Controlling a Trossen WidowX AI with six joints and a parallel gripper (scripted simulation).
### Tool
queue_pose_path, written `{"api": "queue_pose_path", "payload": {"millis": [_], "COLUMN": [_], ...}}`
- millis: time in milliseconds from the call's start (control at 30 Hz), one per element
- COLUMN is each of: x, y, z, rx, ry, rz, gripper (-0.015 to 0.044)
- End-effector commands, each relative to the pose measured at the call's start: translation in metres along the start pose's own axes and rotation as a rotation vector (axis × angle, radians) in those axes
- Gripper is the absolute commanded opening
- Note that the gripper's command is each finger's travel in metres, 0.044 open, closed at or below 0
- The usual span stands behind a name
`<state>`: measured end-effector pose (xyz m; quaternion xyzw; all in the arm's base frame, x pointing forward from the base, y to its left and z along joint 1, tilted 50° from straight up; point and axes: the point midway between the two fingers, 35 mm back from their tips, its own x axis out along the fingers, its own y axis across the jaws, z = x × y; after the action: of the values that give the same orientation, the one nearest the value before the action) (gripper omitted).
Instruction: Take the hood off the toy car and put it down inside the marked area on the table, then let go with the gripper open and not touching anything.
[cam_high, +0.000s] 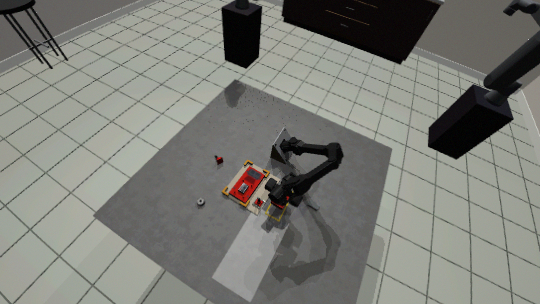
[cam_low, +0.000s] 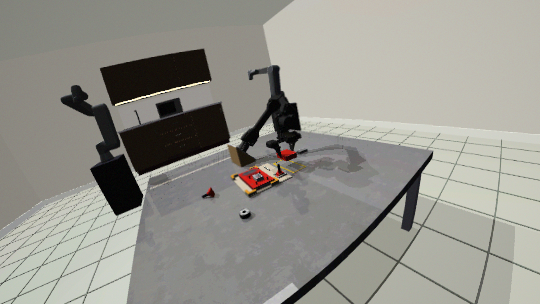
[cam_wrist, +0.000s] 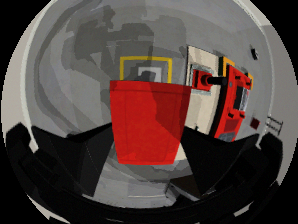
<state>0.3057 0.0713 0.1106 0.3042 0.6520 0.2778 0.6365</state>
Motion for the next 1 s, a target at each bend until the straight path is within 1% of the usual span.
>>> {"api": "queue_pose_path", "payload": {"millis": [0,967], "x": [0.003,0.021], "y": [0.001,0.002], "z": [0.0,-0.002], "rx": [0.003,0.003], "ry": [0.0,0.0], "rz": [0.006,0.01], "gripper": [0.0,0.0]}}
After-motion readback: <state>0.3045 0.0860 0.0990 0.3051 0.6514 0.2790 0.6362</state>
